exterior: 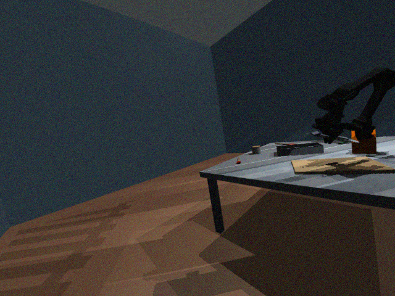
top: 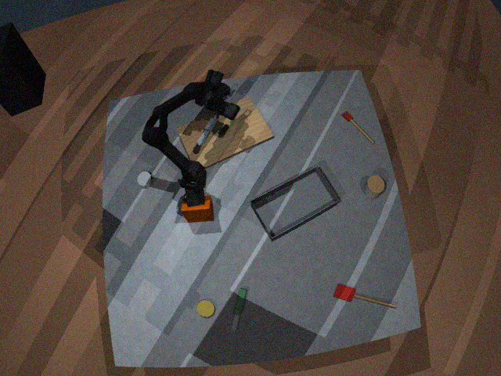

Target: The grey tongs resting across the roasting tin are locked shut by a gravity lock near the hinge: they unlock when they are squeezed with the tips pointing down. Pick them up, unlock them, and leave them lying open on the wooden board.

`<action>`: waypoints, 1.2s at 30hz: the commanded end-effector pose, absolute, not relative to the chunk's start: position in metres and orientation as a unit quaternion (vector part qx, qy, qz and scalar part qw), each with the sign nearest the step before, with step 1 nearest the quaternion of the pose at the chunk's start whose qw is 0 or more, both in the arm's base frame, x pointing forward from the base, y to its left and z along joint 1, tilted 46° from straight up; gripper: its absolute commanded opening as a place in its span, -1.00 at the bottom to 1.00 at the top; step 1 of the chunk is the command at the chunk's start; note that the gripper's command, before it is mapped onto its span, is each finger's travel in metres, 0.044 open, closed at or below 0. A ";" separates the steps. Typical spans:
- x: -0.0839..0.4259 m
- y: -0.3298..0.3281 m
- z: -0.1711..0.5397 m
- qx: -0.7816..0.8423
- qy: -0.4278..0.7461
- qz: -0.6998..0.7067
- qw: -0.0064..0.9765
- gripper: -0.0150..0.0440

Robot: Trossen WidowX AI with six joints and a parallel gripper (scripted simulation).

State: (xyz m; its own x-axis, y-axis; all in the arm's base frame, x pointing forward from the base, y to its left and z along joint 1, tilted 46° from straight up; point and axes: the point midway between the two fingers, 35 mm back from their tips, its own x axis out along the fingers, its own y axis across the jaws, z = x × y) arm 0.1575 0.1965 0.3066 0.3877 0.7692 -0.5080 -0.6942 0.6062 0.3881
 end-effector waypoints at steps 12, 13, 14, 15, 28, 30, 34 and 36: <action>0.163 0.210 0.300 0.018 0.426 0.458 0.780 -1.00; 0.163 0.210 0.300 0.016 0.433 0.459 0.776 -1.00; 0.163 0.211 0.299 0.015 0.439 0.461 0.771 -1.00; 0.163 0.212 0.299 0.013 0.445 0.462 0.767 -1.00; 0.165 0.216 0.296 0.009 0.460 0.465 0.757 -1.00; 0.166 0.218 0.294 0.009 0.460 0.465 0.757 -1.00; 0.167 0.223 0.290 0.009 0.460 0.465 0.757 -1.00; 0.168 0.225 0.288 0.009 0.460 0.465 0.757 -1.00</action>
State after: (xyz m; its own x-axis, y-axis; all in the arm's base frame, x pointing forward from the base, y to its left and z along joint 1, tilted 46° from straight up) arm 0.1662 0.2221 0.2905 0.1419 0.7129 -0.6868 -0.6990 0.5634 0.4404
